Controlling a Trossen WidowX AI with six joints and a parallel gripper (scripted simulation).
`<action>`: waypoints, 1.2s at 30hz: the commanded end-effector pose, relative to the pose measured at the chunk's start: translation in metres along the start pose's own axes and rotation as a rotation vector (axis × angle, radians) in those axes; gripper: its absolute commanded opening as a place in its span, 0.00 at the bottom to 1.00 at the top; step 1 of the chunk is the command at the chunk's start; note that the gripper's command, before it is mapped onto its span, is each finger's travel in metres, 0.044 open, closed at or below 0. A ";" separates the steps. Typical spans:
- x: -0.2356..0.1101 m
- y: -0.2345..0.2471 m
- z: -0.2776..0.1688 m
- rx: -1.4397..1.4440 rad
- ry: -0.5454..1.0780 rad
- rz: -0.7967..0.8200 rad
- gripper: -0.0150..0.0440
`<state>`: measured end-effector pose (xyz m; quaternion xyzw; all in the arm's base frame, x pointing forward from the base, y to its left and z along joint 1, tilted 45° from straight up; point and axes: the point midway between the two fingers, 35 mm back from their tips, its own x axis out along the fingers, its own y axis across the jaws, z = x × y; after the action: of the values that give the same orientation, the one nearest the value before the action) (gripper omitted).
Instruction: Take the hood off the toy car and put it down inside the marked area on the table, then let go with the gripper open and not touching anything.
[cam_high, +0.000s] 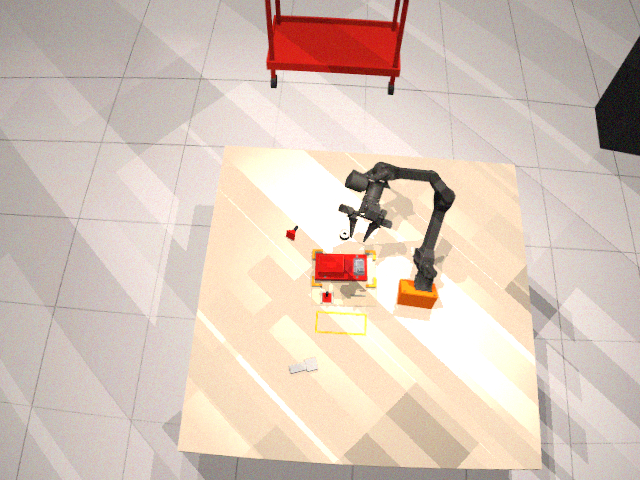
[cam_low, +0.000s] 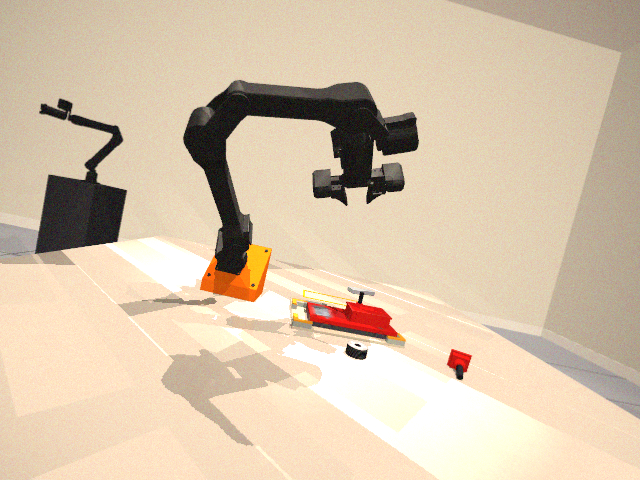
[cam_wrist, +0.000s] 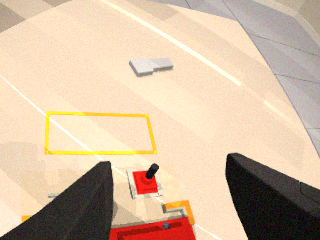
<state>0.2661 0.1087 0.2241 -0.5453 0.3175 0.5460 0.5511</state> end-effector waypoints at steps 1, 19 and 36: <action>0.001 -0.001 -0.001 0.015 0.008 0.004 0.67; 0.103 -0.031 -0.133 1.300 0.949 -0.317 1.00; 0.117 -0.036 -0.144 1.412 1.046 -0.489 1.00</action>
<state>0.3575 0.0092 0.0937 -0.3136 0.6659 -0.2170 0.6412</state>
